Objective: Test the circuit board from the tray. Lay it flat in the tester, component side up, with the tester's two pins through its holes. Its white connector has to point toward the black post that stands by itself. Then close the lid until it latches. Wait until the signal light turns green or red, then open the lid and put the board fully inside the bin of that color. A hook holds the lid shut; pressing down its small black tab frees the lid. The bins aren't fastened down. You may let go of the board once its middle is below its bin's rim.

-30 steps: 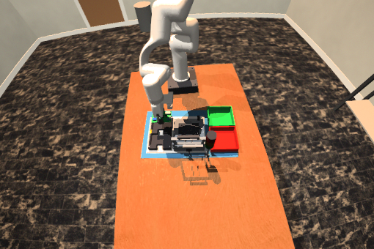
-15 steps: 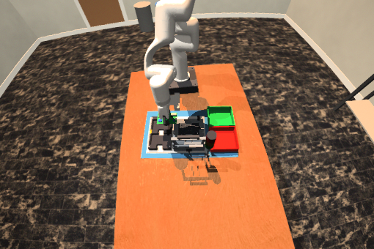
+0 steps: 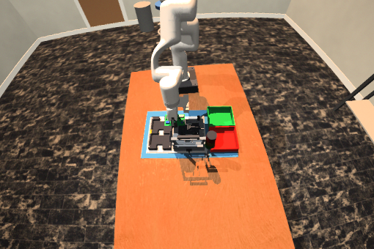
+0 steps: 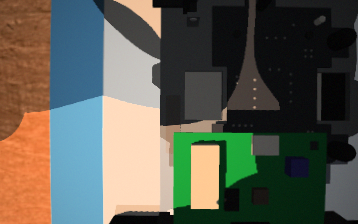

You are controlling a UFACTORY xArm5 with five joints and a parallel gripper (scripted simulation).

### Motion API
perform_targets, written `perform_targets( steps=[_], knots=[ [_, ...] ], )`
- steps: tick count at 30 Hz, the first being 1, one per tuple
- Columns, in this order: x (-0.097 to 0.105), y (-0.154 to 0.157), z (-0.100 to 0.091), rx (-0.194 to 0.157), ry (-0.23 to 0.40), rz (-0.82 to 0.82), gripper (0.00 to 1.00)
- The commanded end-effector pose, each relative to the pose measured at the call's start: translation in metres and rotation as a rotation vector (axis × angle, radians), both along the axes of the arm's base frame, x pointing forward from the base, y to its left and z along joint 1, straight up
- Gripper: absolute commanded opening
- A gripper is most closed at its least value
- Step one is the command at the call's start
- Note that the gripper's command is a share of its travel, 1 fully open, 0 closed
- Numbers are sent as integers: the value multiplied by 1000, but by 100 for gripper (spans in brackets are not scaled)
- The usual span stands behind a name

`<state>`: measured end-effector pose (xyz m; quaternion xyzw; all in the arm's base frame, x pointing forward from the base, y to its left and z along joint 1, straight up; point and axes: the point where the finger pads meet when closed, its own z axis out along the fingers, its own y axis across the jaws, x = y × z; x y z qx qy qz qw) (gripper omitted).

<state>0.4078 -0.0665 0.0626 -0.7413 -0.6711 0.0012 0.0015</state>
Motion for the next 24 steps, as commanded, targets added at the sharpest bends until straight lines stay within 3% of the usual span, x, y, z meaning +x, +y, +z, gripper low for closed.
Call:
perform_targets(
  steps=[1,24],
  knots=[
    [7,13,2,-1,-3,0,79],
    [30,63,6,-1,-3,0,79]
  ],
)
